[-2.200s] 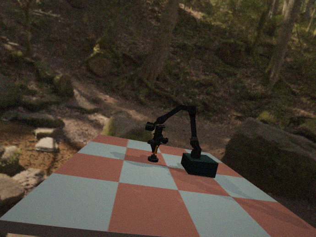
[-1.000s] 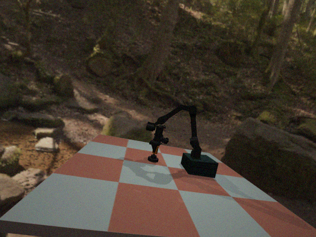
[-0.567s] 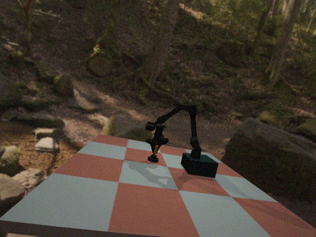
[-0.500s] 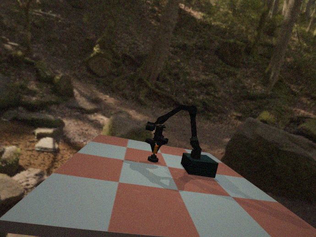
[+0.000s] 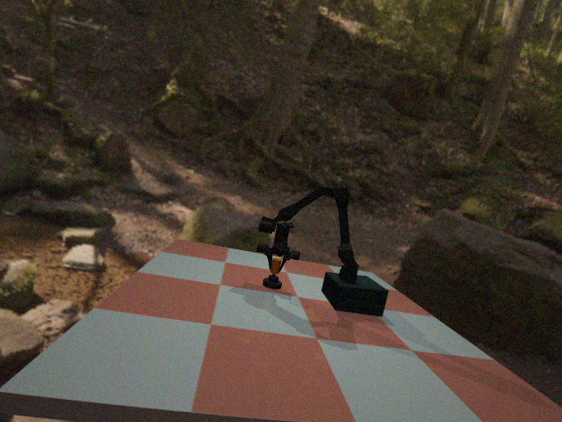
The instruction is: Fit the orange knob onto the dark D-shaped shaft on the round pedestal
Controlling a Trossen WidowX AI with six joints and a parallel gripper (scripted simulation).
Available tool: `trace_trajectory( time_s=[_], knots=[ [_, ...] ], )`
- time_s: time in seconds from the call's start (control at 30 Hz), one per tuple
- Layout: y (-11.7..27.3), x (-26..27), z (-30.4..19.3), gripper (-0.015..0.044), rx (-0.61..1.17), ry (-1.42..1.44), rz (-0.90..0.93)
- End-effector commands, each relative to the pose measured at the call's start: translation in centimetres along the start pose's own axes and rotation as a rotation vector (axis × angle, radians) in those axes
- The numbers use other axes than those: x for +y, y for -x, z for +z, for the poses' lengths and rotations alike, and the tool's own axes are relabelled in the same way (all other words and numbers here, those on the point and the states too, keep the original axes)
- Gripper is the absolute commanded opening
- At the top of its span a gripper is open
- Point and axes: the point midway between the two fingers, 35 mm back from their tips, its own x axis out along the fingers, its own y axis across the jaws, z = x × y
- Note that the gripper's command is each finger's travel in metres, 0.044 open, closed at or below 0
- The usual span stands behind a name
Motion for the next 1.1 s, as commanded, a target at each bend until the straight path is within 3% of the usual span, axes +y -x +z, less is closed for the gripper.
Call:
trace_trajectory(
  time_s=[0.0, 0.53, 1.07],
  knots=[
    [0.38, -0.48, 0.02, 0.0000, -0.005, -0.482, -0.012],
    [0.46, -0.30, 0.03, 0.0000, -0.011, -1.539, -0.009],
    [0.01, -0.23, -0.01, 0.0000, -0.011, -1.550, -0.009]
  ],
)
